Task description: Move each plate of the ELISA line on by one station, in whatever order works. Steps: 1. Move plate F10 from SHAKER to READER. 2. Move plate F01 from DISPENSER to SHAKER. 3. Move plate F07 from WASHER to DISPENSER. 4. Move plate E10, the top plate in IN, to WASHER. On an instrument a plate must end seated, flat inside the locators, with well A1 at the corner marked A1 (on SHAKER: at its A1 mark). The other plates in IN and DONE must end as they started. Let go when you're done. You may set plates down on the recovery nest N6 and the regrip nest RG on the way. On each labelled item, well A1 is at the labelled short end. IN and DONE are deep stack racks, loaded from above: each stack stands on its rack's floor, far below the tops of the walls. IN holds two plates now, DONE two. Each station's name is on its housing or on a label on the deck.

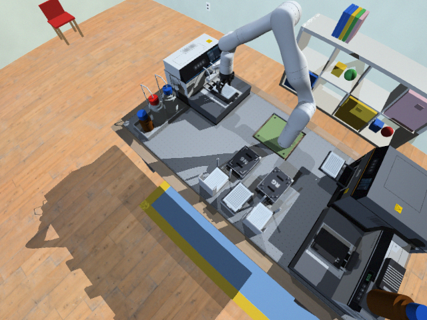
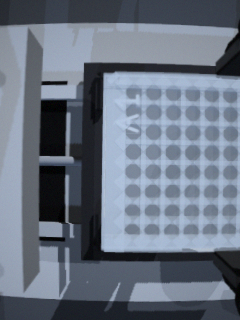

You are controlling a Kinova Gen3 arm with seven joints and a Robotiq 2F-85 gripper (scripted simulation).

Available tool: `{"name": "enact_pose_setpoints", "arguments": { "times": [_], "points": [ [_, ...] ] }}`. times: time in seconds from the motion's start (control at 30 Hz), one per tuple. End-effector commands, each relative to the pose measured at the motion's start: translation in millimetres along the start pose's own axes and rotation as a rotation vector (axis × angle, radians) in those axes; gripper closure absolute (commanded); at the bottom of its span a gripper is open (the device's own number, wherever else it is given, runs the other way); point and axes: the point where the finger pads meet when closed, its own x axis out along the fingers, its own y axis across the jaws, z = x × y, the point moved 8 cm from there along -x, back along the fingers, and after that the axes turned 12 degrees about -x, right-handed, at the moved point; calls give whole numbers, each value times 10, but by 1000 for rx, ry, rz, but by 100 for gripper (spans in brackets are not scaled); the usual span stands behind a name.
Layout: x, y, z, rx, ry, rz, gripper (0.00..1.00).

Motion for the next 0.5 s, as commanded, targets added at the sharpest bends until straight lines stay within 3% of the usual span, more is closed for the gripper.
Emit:
{"name": "enact_pose_setpoints", "arguments": {
  "times": [0.0,0.47],
  "points": [
    [-41,1,-4,0,2,0,6],
    [-215,1,-4,0,2,0,6]
  ]
}}
